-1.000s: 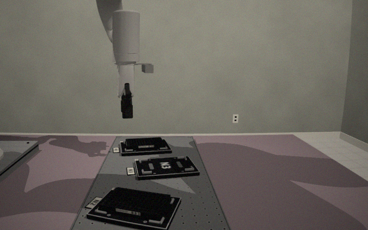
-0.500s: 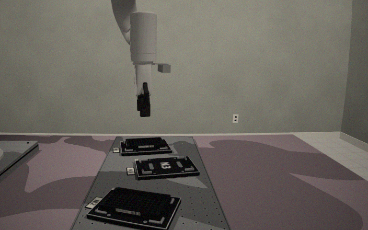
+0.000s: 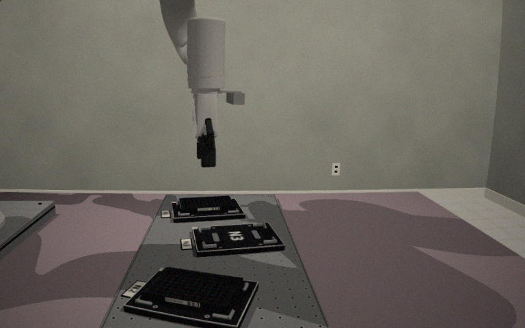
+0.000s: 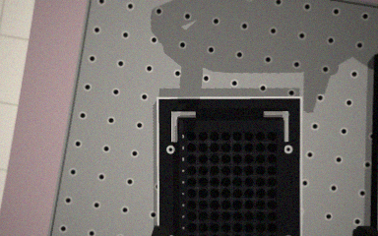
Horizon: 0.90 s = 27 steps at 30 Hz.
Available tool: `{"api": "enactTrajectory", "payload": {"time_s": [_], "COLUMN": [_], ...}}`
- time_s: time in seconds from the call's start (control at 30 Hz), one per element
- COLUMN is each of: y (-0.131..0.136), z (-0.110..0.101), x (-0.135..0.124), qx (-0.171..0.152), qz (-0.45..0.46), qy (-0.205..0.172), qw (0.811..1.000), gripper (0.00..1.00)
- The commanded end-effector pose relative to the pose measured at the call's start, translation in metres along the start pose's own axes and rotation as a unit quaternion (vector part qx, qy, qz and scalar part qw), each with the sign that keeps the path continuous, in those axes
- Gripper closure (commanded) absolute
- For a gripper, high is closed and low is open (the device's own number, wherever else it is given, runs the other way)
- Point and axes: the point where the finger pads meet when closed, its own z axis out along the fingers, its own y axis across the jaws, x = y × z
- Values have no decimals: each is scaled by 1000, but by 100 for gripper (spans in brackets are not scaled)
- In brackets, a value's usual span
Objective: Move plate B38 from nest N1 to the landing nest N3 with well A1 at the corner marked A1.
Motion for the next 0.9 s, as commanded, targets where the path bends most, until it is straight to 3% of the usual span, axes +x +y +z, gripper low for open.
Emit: {"api": "enactTrajectory", "payload": {"time_s": [0.0, 0.87], "y": [0, 0], "z": [4, 41], "x": [1, 1], "qx": [0, 0], "qz": [0, 0], "qy": [1, 1], "qw": [1000, 1000], "gripper": [0, 0]}}
